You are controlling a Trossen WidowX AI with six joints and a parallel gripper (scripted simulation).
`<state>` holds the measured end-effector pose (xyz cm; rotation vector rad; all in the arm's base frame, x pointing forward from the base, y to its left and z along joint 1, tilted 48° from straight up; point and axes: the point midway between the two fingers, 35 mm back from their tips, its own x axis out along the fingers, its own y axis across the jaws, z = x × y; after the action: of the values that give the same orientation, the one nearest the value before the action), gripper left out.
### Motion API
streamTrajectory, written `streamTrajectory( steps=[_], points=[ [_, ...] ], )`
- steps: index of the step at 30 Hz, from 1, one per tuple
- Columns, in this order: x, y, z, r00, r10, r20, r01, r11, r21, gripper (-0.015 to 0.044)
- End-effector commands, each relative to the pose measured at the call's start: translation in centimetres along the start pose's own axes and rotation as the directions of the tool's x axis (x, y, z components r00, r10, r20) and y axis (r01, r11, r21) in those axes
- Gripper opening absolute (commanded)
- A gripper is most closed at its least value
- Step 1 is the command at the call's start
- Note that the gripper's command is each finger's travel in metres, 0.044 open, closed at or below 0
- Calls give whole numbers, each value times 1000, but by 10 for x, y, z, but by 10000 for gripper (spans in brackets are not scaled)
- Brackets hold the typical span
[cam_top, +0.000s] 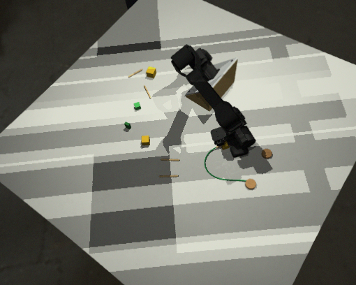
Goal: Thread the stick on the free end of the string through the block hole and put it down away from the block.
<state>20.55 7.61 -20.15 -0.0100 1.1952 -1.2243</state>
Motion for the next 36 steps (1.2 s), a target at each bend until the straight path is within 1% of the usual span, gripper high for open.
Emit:
streamTrajectory(
  steps=[1,6,10,15,36],
  points=[
    [0,0,0,1000,0,0,0,1000,0,0],
    [0,0,0,1000,0,5,0,1000,-2,0],
    [1,0,-2,998,3,58,-2,1000,-23,0],
    [0,0,-2,999,10,40,-9,1000,-26,0],
    [1,1,-4,997,27,67,-26,1000,-14,0]
  ],
)
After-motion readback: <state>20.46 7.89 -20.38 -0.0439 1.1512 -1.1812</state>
